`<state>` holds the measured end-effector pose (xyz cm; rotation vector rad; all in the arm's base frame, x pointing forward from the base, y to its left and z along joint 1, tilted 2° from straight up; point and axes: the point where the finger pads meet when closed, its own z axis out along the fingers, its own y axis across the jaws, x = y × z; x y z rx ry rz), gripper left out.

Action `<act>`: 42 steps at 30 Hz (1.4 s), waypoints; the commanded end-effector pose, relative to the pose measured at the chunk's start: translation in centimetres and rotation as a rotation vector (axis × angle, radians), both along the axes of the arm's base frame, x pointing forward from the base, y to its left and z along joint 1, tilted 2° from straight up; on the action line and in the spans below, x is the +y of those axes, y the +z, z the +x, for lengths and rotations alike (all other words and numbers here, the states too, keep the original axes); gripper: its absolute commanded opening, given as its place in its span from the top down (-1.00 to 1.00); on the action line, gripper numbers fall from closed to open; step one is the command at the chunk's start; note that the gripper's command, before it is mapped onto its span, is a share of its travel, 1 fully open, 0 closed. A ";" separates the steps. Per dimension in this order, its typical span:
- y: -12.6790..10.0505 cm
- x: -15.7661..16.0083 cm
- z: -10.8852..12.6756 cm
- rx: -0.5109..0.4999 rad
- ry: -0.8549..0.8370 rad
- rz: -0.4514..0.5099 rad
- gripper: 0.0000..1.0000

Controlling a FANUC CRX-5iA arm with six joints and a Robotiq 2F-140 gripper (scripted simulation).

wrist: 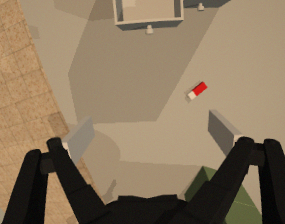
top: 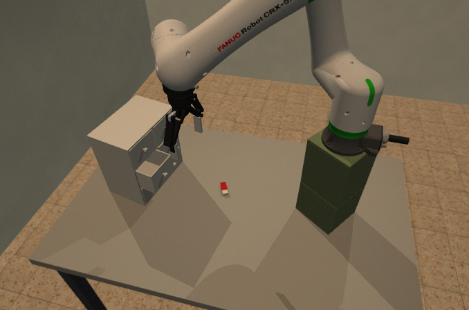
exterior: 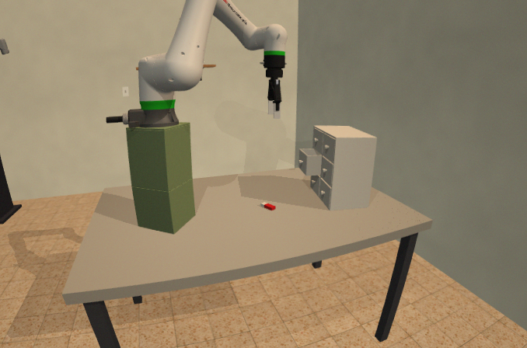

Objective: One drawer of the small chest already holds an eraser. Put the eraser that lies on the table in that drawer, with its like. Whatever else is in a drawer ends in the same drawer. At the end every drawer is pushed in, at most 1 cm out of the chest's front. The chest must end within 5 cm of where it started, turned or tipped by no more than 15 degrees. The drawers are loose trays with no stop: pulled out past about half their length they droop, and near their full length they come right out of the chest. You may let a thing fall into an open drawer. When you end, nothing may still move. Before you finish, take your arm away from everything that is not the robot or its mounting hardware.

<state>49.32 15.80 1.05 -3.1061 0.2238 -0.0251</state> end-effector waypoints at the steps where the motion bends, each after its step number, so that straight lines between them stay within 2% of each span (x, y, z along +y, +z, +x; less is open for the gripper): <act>1: -2.4 0.3 -2.8 0.001 -0.002 0.000 -1.00; 7: -7.0 1.0 -8.4 0.001 -0.002 0.000 -1.00; 12: -9.2 1.3 -11.0 0.001 -0.002 0.000 -1.00; 22: -9.5 1.3 -11.3 -0.003 -0.002 0.000 -1.00; 31: -10.0 1.2 -10.8 -0.061 -0.004 -0.010 -1.00; 42: -11.3 1.0 -9.3 -0.233 -0.010 -0.035 -1.00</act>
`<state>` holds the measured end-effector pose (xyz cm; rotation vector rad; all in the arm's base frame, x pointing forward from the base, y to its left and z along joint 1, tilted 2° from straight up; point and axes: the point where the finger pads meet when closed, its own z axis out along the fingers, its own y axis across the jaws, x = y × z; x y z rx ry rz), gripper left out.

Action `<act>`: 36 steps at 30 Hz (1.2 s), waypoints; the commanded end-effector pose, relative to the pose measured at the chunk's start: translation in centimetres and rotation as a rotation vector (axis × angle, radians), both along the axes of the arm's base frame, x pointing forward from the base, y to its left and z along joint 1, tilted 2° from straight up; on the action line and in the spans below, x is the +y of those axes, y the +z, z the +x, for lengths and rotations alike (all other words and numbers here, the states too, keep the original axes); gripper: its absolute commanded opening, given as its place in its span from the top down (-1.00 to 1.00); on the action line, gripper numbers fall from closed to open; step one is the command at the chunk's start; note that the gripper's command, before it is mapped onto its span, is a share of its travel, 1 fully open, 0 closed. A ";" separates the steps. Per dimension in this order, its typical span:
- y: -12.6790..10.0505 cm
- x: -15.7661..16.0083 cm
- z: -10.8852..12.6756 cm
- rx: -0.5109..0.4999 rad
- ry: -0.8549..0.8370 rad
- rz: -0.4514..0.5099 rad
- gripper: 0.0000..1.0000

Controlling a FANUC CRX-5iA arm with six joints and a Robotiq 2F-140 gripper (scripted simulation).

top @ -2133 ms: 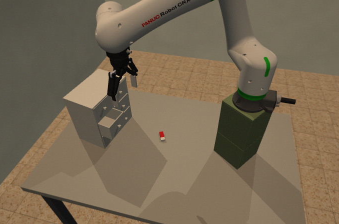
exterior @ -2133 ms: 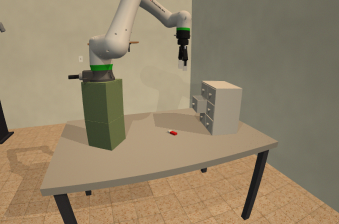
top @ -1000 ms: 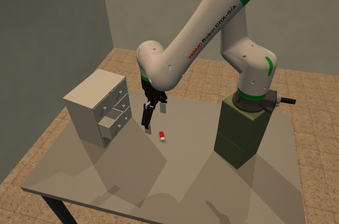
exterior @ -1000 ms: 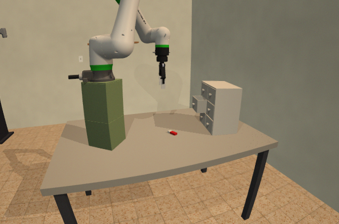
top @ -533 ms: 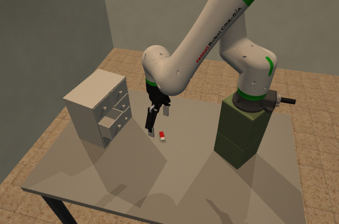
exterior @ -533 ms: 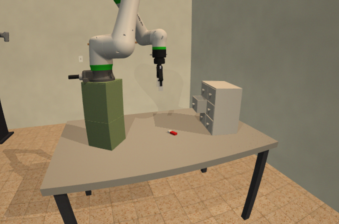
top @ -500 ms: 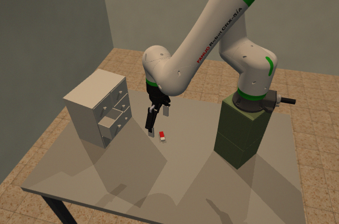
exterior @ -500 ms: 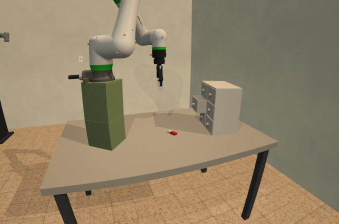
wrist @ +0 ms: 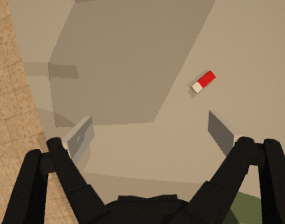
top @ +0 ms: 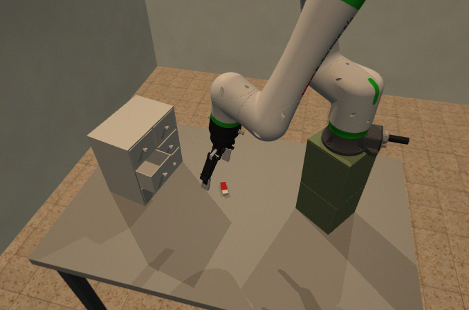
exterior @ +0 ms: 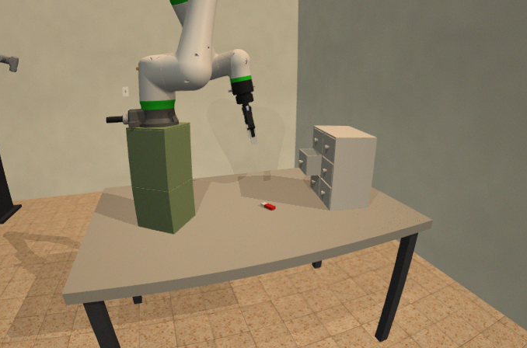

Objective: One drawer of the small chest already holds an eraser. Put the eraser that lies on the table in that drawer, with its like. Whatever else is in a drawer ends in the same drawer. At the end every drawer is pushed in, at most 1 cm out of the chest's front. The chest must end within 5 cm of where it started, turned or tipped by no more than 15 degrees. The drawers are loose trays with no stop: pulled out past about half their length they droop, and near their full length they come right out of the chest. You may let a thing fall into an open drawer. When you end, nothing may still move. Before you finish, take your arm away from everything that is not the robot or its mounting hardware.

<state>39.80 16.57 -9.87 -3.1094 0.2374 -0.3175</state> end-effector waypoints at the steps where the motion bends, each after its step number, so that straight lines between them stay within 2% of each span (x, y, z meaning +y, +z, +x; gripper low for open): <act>1: -0.5 0.3 0.3 -0.060 0.002 -0.003 -1.00; 23: -2.2 0.1 2.0 -0.263 -0.003 -0.035 -1.00; 27: -3.6 -0.1 3.4 -0.434 -0.007 -0.059 -1.00; 31: -3.6 -0.1 3.4 -0.434 -0.007 -0.059 -1.00; 36: -5.3 -0.3 5.2 -0.637 -0.012 -0.089 -1.00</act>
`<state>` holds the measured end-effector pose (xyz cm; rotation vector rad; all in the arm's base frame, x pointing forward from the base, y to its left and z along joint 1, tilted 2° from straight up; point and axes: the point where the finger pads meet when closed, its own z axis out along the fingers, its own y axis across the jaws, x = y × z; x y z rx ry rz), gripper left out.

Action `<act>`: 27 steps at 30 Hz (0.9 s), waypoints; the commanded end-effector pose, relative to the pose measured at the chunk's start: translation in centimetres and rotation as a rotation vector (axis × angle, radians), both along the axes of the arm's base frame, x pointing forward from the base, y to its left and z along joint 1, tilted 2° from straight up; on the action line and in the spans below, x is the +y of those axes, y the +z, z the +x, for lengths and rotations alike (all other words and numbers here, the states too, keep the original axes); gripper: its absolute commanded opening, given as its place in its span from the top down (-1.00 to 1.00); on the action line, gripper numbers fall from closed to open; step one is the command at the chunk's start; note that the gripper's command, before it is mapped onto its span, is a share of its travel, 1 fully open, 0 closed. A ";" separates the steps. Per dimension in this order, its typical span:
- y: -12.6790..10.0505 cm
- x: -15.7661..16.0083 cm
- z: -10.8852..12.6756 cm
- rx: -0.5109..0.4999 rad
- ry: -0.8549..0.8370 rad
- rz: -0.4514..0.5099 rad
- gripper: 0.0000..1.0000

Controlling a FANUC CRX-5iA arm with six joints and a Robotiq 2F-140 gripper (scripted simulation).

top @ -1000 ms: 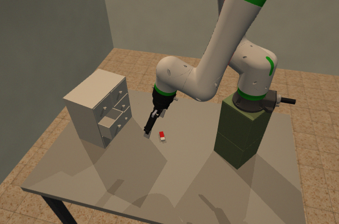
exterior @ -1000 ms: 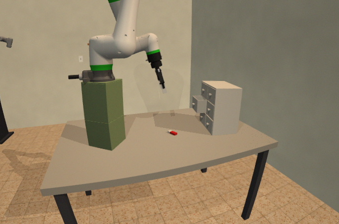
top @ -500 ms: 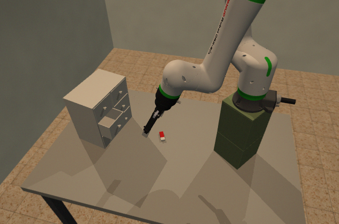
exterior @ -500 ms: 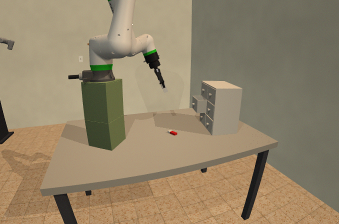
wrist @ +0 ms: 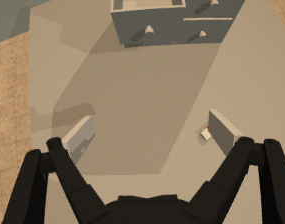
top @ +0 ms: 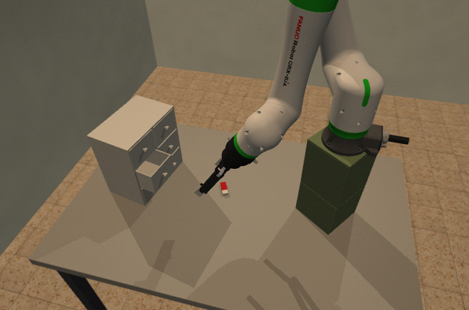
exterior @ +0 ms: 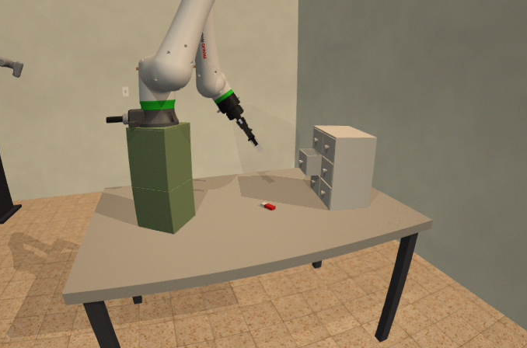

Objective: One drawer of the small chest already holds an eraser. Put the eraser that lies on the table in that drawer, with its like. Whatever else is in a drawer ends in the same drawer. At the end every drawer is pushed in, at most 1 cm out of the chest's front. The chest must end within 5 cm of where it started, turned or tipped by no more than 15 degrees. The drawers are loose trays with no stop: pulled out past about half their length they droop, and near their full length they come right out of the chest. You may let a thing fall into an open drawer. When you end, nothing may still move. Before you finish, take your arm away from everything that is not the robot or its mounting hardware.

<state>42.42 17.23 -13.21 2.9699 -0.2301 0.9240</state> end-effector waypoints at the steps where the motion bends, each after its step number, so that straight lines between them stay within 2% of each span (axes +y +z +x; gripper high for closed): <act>1: -2.2 -1.0 2.9 -0.277 -0.005 -0.034 -1.00; 4: -2.5 -1.0 3.1 -0.300 -0.006 -0.038 -1.00; 9: -3.7 -1.2 4.4 -0.456 -0.010 -0.061 -1.00; 15: -4.6 -1.3 5.3 -0.572 -0.013 -0.078 -1.00; 19: -5.0 -1.3 5.7 -0.611 -0.014 -0.084 -1.00; 27: -5.1 -1.3 5.8 -0.627 -0.014 -0.086 -1.00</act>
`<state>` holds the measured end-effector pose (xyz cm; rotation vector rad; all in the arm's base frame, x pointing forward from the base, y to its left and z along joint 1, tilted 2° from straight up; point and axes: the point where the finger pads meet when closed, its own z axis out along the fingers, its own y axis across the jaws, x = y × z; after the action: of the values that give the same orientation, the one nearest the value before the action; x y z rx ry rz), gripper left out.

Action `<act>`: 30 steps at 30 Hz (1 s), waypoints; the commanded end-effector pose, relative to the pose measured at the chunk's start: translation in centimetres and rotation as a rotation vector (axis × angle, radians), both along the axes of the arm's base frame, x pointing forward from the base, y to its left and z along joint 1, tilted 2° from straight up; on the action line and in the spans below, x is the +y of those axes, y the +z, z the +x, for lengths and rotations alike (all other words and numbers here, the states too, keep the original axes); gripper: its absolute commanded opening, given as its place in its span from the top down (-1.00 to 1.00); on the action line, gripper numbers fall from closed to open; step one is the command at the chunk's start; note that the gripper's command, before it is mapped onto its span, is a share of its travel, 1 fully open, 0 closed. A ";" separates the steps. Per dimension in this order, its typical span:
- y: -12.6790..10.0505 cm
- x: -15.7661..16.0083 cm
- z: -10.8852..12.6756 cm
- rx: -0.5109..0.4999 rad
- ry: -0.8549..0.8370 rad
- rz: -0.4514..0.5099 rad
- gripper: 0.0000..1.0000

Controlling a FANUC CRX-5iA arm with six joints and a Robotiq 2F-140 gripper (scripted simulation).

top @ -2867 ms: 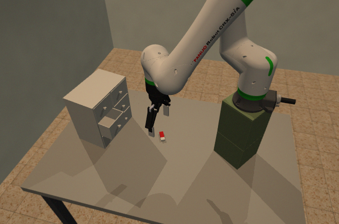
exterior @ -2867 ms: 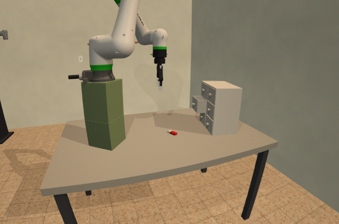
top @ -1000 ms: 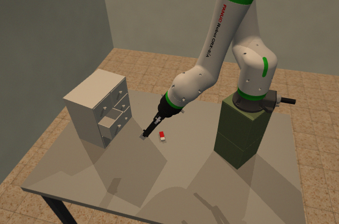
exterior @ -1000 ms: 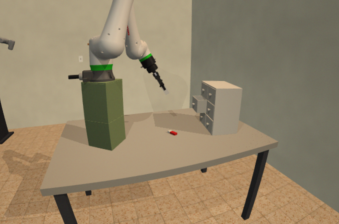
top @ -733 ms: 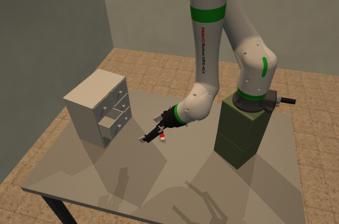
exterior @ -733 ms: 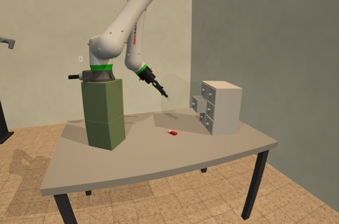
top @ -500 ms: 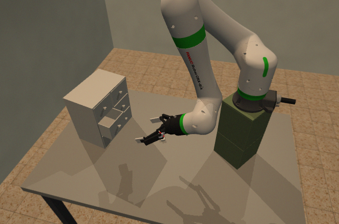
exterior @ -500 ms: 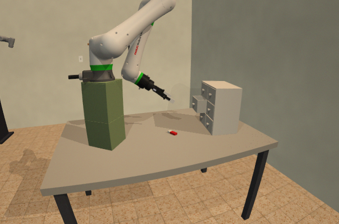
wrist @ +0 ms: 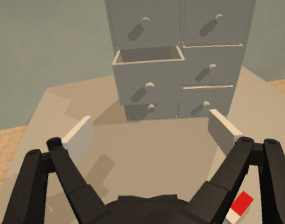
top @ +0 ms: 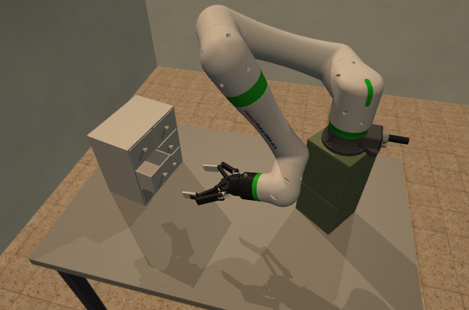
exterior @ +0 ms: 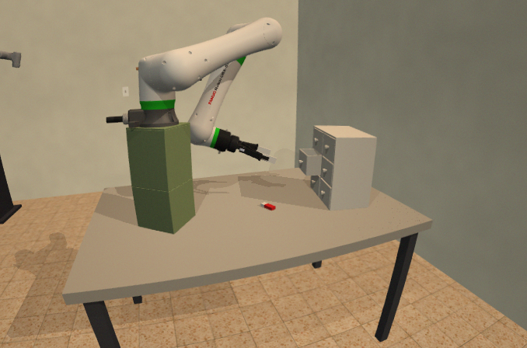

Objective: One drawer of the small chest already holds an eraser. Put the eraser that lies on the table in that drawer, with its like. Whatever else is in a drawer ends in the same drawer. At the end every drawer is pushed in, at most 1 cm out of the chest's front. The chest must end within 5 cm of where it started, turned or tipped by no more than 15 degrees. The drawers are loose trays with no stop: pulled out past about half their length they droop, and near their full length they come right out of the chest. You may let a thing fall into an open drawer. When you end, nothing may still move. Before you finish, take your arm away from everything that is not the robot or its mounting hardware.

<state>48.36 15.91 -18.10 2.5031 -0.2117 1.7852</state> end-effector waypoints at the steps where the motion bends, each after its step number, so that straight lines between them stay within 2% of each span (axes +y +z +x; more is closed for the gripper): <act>1: -0.2 0.0 -0.1 0.002 0.001 -0.002 -1.00; 2: -0.2 0.0 -0.1 0.002 0.001 -0.002 1.00; 30: -0.3 0.0 0.1 0.002 0.001 -0.002 1.00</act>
<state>48.40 15.85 -18.37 2.5044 -0.2091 1.7815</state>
